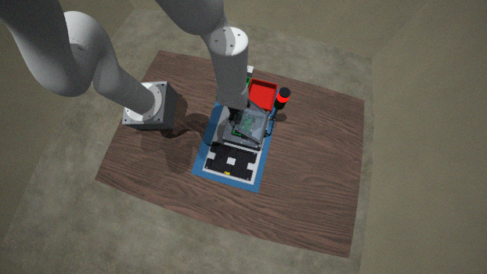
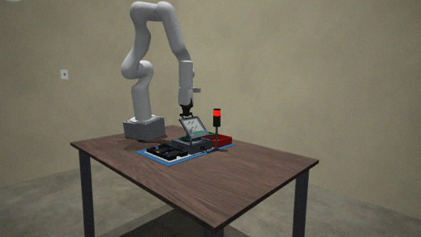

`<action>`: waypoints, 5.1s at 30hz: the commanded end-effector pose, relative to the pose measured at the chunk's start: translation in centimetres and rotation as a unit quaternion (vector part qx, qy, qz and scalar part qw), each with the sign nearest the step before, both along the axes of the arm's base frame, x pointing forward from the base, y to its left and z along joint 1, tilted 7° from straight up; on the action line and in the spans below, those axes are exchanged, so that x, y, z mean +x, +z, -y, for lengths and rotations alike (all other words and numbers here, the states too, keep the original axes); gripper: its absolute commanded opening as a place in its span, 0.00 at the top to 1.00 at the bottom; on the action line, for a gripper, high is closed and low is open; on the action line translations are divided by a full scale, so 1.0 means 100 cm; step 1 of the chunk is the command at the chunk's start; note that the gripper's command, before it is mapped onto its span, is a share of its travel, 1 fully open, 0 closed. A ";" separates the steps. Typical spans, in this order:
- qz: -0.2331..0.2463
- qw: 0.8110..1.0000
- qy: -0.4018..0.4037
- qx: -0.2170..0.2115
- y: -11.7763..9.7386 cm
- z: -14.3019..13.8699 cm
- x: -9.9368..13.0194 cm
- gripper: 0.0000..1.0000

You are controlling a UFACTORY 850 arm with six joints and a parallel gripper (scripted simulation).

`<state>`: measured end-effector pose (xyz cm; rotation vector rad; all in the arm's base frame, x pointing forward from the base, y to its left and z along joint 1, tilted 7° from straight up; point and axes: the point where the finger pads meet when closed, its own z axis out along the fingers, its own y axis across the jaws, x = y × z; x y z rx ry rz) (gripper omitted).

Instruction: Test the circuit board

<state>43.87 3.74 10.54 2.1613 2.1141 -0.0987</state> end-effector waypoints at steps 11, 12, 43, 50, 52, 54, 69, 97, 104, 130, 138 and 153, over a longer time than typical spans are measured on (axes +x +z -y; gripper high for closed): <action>-0.002 1.000 0.000 0.003 0.005 -0.001 0.005 0.72; -0.002 1.000 0.000 0.003 0.005 -0.001 0.005 0.72; -0.002 1.000 0.000 0.003 0.005 -0.001 0.005 0.72; -0.002 1.000 0.000 0.003 0.005 -0.001 0.005 0.72; -0.002 1.000 0.000 0.003 0.004 0.000 0.005 0.72; -0.002 1.000 0.000 0.003 0.004 0.000 0.005 0.72; -0.002 1.000 0.000 0.003 0.002 0.000 0.005 0.72; -0.002 1.000 0.000 0.003 0.002 0.000 0.005 1.00; -0.002 1.000 0.000 0.003 0.002 0.000 0.005 1.00; -0.002 1.000 0.000 0.003 0.017 -0.002 0.019 1.00; -0.002 1.000 0.000 0.003 0.035 -0.003 0.042 1.00; -0.002 1.000 0.000 0.003 0.043 -0.004 0.056 1.00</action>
